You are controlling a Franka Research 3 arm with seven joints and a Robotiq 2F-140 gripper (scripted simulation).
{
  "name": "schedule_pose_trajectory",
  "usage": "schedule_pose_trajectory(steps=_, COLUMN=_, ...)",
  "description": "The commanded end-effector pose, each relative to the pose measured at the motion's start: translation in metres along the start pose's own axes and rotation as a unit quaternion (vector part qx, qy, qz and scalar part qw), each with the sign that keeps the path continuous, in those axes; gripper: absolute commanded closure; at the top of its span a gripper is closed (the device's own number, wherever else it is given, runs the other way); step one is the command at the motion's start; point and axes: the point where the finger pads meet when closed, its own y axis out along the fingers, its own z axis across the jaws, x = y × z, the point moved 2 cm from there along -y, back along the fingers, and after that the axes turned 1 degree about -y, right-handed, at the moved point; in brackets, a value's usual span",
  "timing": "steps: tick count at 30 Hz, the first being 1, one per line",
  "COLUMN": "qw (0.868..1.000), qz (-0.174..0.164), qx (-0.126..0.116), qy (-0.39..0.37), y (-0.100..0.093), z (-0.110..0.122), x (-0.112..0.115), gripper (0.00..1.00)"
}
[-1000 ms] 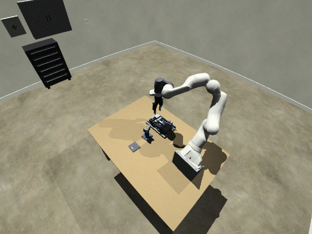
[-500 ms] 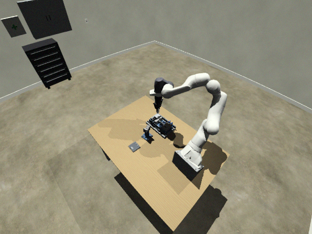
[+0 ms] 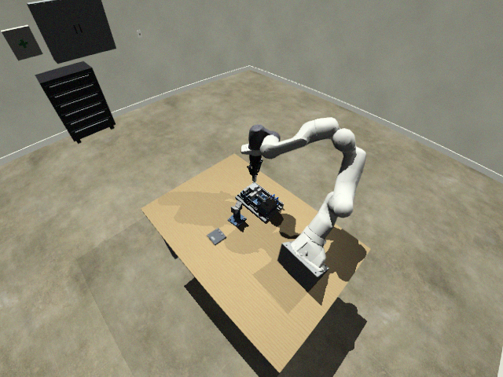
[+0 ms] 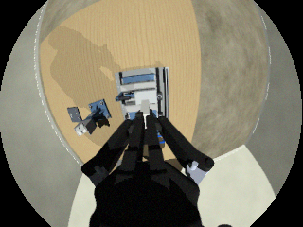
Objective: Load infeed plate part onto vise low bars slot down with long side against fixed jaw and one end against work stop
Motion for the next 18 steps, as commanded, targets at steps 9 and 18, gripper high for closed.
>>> schedule_pose_trajectory(steps=9, qw=1.0, qz=0.0, qx=-0.001, qy=-0.001, y=-0.002, z=0.0, x=0.0, gripper=1.0)
schedule_pose_trajectory(steps=18, qw=1.0, qz=0.0, qx=0.0, qy=-0.003, y=-0.002, z=0.04, x=0.001, gripper=1.0)
